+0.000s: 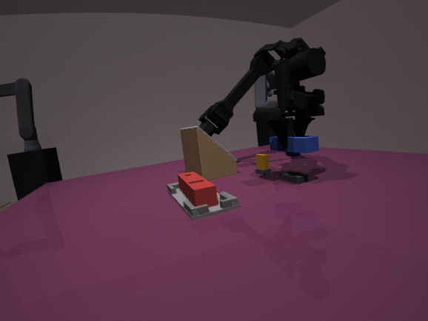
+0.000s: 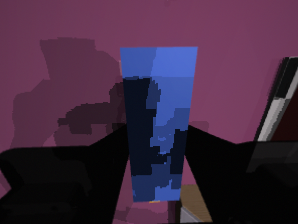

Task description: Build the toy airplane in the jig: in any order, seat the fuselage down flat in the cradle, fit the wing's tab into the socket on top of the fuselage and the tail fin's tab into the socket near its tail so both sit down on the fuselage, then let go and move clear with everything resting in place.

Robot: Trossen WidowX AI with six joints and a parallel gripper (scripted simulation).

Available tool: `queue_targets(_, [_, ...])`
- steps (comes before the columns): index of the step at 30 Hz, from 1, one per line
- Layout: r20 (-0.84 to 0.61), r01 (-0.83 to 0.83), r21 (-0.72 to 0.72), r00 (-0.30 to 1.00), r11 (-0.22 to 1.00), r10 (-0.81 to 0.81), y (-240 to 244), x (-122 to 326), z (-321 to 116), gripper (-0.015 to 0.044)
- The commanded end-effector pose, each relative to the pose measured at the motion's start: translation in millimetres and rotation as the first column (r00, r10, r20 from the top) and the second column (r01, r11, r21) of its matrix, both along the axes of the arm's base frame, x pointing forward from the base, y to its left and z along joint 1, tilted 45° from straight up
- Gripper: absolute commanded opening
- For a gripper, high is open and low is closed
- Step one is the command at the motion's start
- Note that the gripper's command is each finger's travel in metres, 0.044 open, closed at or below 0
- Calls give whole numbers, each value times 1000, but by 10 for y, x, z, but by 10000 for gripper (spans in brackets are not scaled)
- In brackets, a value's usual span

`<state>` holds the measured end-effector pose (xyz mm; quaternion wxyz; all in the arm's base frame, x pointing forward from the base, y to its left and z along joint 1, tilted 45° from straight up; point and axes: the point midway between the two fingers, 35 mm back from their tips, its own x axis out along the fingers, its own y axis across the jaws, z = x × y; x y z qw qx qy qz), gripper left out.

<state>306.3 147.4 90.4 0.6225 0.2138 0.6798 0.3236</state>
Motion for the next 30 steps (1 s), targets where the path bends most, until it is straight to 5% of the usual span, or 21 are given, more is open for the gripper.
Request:
queue_targets(1, [7,0,-4,1000,1000,1,-93,27,96,0])
queue_targets(18, [0,5,0,1000,1000,-5,-435,30,455,0])
queue_targets(30, [136,-128,6,983,992,126,-628,143,195,0])
